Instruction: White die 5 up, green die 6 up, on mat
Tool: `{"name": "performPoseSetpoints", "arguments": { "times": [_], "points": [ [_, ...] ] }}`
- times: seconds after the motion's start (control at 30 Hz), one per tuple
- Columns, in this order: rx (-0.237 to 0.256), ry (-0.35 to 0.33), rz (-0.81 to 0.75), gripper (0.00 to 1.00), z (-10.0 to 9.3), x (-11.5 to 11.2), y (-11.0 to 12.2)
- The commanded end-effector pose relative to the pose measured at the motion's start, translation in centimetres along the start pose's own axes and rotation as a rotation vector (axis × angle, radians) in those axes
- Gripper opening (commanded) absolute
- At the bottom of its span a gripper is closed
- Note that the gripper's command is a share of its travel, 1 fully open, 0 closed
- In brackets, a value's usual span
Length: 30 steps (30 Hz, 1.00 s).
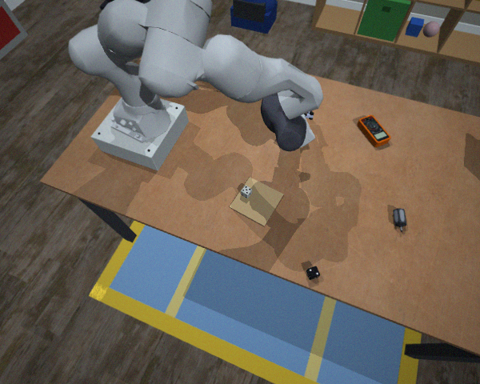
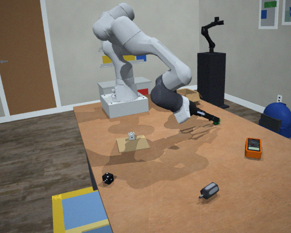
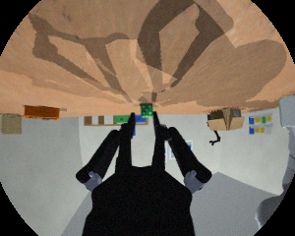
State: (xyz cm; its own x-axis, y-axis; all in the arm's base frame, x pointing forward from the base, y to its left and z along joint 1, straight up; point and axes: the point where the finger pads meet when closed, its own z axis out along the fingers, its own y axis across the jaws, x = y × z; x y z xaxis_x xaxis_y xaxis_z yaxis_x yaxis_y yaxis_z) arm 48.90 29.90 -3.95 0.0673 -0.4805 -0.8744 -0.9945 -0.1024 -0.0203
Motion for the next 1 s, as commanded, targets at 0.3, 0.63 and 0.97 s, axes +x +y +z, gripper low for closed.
{"name": "performPoseSetpoints", "arguments": {
  "times": [0.3,0.63,0.97],
  "points": [
    [-0.014,-0.011,0.009,0.35,-0.5,-0.7,0.5],
    [-0.014,-0.011,0.009,0.35,-2.0,-3.4,0.5],
    [-0.014,-0.011,0.009,0.35,-3.2,-5.6,0.5]
  ]
}}
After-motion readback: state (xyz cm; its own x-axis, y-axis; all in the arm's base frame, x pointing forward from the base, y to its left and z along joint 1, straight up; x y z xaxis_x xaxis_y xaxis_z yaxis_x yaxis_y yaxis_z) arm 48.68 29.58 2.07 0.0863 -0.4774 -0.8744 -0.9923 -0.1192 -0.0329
